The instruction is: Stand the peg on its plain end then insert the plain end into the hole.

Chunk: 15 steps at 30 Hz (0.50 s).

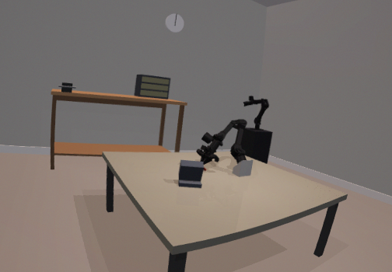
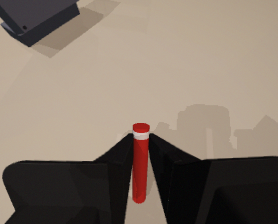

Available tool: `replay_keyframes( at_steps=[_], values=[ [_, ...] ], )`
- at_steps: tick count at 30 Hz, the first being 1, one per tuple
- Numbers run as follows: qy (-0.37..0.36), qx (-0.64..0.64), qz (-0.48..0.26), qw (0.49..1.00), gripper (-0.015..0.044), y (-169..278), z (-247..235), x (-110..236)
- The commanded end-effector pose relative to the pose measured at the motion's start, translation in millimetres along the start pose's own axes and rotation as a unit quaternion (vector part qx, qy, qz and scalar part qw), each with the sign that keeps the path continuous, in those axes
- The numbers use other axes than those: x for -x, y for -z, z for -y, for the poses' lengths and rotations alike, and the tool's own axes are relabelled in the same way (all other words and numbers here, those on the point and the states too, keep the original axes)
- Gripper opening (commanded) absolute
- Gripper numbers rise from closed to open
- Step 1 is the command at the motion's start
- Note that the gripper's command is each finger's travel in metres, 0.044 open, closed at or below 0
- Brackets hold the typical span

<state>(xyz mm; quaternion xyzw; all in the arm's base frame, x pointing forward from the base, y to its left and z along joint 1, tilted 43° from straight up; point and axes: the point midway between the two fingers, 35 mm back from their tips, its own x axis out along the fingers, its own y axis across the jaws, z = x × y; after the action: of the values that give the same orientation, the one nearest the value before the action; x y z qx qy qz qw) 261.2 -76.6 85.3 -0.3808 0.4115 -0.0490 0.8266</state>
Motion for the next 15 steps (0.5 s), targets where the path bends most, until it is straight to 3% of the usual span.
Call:
replay_keyframes(
  at_steps=[1, 15],
  values=[
    [-0.001, 0.002, 0.017, 1.000, 0.0050, 1.9, -1.4, 2.1],
    [-0.001, 0.003, 0.077, 0.997, 0.0050, 7.1, -1.3, 10.1]
  ],
)
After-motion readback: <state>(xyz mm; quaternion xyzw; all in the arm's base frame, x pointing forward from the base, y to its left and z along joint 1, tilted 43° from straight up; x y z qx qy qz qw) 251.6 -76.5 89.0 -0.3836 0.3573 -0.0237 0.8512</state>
